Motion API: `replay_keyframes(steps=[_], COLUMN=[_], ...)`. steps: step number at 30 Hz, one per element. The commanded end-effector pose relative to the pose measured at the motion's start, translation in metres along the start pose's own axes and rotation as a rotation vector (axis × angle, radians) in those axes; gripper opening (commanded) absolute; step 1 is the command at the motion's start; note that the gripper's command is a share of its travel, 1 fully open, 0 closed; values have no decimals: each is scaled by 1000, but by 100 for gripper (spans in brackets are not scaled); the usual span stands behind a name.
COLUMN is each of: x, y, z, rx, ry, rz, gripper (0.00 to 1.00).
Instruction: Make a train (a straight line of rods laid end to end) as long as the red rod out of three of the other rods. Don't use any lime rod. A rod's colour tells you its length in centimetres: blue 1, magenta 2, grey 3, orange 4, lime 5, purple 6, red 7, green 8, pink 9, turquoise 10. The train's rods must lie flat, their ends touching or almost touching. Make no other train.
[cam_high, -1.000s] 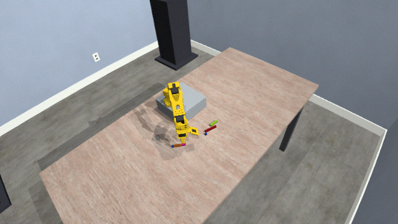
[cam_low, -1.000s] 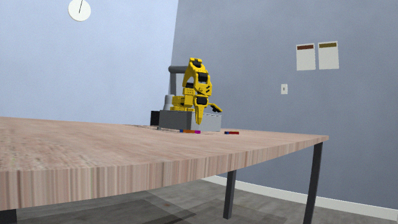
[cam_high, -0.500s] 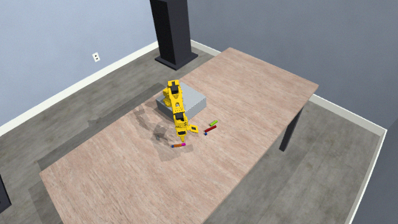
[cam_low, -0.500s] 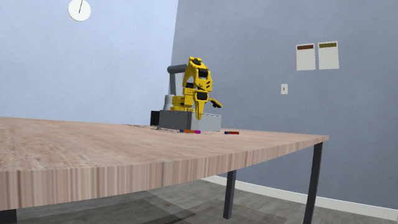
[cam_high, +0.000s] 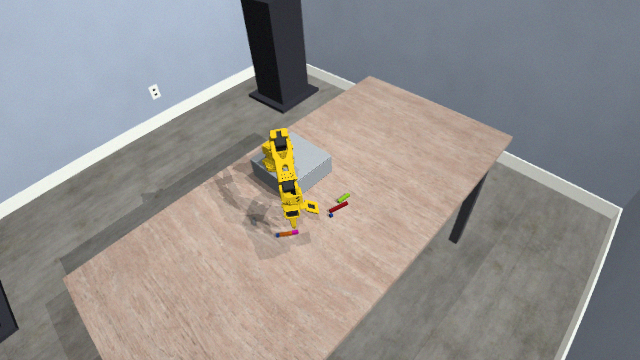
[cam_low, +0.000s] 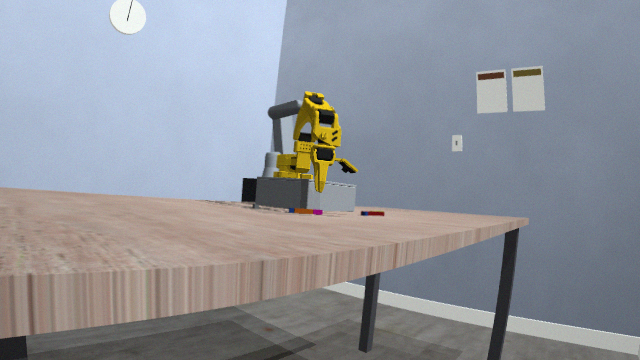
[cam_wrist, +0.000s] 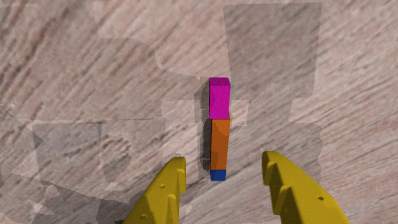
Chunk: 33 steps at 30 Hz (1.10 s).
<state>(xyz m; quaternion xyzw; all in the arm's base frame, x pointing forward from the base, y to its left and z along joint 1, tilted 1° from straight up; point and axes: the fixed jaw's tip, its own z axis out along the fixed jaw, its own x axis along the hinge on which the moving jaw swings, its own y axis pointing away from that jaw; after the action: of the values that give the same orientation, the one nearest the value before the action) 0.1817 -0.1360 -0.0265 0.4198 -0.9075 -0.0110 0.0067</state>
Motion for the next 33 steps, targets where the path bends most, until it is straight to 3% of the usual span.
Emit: replay_keyframes(steps=[1, 12, 16, 27, 29, 33], x=[2, 0, -4, -34, -34, -47], y=[0, 0, 1, 14, 14, 26], z=[-4, -7, -14, -57, -57, -78], rx=[7, 12, 22, 90, 90, 121], ry=[-2, -2, -3, -27, -27, -52], rz=[3, 15, 43, 230, 230, 329], gripper=[17, 17, 17, 17, 17, 17])
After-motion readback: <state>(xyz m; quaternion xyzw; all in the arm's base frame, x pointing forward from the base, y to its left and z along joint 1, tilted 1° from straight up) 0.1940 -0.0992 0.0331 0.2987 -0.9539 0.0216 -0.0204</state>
